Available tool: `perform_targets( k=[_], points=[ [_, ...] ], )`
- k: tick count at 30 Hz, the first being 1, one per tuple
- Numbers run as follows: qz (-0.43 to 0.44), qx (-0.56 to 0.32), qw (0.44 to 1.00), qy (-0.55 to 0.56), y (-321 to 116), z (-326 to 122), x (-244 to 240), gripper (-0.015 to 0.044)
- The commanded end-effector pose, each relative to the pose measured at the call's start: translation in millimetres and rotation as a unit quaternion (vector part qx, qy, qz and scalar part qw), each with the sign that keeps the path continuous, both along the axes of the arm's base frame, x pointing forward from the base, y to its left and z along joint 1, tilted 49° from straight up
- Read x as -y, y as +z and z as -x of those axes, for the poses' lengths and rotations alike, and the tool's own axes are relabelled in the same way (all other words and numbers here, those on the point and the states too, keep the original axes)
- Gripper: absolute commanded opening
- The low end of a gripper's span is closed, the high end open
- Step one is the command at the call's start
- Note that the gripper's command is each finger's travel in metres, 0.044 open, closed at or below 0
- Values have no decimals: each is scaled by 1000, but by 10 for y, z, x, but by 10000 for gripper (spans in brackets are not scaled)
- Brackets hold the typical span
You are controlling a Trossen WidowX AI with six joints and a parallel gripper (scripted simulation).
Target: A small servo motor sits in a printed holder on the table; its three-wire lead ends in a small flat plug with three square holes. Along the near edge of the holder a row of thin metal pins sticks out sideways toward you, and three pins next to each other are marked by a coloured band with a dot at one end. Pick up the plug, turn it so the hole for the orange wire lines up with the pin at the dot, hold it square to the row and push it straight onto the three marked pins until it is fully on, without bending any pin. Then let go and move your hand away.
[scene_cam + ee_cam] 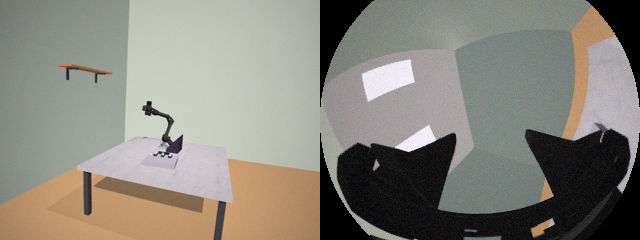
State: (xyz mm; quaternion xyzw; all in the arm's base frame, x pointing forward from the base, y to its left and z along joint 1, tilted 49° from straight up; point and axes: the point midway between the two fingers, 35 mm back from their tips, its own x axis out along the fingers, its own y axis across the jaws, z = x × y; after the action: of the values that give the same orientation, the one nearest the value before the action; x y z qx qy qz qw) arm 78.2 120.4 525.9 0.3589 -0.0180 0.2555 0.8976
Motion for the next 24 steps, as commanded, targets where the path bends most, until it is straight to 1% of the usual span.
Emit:
perform_targets(
  k=[1, 11, 24],
  points=[
    [0, 0, 1000, 0, 0, -2, 4, 374],
    [10, 24, 999, -19, 11, -169, 249, 115],
    [39, 62, 995, -71, -96, -645, 748, 115]
  ],
)
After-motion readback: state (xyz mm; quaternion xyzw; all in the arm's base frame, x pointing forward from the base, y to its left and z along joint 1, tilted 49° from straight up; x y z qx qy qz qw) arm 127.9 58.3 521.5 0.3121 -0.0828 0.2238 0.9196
